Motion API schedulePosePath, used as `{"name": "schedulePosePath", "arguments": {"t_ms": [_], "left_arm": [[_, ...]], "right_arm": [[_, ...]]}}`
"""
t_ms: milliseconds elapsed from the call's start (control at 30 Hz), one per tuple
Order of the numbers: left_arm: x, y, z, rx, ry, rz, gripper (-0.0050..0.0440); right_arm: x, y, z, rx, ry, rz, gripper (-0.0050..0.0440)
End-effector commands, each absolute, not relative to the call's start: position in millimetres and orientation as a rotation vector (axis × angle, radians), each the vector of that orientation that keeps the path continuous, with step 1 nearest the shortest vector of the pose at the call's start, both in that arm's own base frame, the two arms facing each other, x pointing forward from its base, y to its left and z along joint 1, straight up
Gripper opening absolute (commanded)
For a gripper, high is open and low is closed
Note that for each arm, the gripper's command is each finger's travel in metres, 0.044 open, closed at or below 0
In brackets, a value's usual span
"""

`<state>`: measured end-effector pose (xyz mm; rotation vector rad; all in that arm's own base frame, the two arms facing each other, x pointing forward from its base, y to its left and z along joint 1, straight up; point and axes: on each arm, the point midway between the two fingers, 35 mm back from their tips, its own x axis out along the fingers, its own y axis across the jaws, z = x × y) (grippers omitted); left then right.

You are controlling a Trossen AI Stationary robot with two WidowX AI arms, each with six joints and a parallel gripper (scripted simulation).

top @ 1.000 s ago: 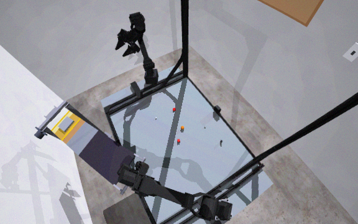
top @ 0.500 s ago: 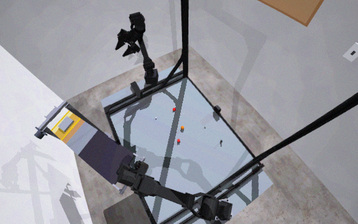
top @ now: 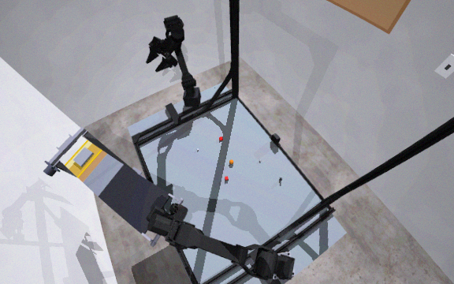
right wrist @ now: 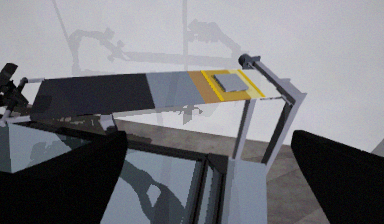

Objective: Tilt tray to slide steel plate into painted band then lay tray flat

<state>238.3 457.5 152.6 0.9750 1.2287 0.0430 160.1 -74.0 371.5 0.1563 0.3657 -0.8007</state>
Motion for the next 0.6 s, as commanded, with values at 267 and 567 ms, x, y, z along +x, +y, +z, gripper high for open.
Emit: {"name": "schedulePosePath", "arguments": {"t_ms": [267, 567], "left_arm": [[239, 460, 184, 1.010, 1.204, 0.090, 0.0000], [240, 461, 189, 1.017, 1.198, 0.099, 0.0000]], "right_arm": [[160, -74, 372, 0.157, 0.364, -0.802, 0.0440], [160, -74, 372, 0.157, 0.364, -0.802, 0.0440]]}}
